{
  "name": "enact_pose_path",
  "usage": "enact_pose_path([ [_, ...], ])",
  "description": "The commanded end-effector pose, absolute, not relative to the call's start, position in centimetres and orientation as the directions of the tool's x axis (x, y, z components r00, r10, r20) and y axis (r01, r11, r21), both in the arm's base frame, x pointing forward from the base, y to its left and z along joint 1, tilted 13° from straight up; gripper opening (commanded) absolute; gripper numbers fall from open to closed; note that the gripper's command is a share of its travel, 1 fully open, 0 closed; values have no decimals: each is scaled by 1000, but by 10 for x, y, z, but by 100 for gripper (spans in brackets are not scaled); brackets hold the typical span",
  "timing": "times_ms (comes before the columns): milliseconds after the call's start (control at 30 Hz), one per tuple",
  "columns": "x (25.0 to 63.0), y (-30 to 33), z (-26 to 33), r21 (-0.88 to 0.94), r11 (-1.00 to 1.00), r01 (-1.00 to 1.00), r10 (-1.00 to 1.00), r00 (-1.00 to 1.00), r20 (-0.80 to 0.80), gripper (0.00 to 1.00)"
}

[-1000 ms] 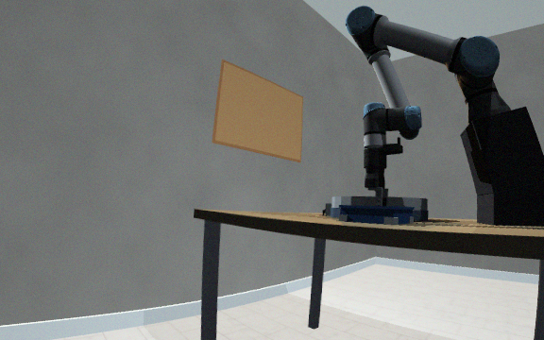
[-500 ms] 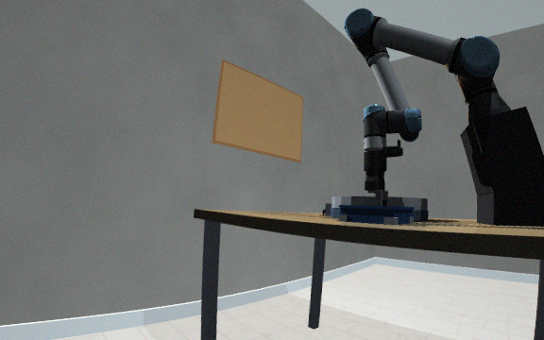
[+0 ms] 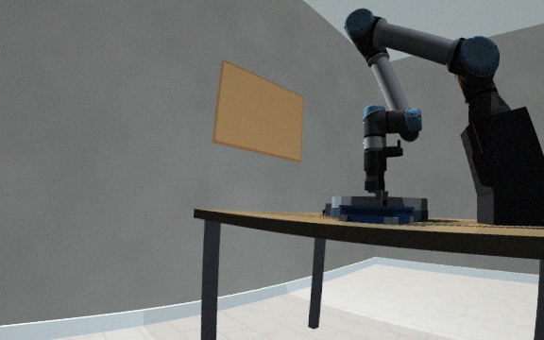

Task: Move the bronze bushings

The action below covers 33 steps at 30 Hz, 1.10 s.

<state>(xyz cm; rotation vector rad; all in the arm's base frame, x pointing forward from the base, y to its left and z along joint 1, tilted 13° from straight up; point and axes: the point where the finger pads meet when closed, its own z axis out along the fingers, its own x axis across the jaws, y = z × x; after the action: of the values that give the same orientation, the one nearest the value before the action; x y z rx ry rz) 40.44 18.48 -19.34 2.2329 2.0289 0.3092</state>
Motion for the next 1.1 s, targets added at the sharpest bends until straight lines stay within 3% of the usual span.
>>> enact_pose_path([
  [0, 405, 185, -193, 217, -102, 971, 993, 87, 77, 76],
  [1067, 410, 186, -216, 217, -102, 971, 993, 87, 77, 76],
])
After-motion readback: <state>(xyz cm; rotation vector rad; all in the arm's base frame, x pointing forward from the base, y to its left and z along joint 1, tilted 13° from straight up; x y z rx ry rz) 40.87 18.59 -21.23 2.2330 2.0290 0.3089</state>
